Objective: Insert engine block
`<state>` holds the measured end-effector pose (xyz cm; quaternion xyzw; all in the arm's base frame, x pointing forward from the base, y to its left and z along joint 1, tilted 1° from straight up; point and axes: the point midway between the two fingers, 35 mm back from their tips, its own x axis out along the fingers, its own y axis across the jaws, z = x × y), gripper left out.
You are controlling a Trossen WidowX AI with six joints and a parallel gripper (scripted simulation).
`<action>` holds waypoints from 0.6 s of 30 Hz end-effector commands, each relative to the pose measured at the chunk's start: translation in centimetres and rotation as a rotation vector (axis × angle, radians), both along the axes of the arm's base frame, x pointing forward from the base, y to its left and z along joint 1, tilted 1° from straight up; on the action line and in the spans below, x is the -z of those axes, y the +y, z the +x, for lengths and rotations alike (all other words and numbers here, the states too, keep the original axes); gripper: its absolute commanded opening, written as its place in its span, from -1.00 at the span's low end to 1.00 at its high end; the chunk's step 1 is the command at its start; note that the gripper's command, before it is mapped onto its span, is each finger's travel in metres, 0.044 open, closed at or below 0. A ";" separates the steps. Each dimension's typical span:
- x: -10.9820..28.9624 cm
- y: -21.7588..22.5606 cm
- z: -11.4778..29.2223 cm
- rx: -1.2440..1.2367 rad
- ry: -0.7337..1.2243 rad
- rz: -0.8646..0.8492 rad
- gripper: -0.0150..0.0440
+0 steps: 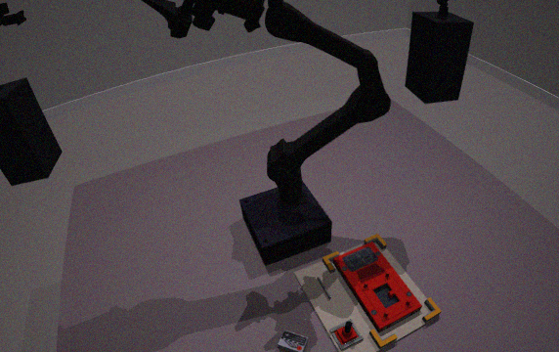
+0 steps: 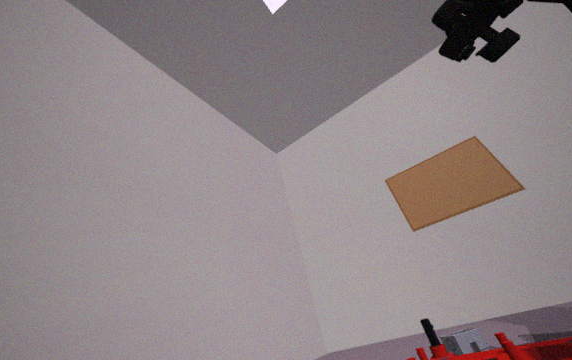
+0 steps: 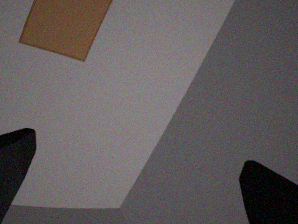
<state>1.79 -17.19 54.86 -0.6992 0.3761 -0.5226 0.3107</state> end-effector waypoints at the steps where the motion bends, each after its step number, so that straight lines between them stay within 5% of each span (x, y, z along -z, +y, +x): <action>1: 1.1 -2.4 0.6 -0.065 -0.045 0.087 1.00; 18: 9.3 -11.4 8.5 -0.363 -0.157 0.558 1.00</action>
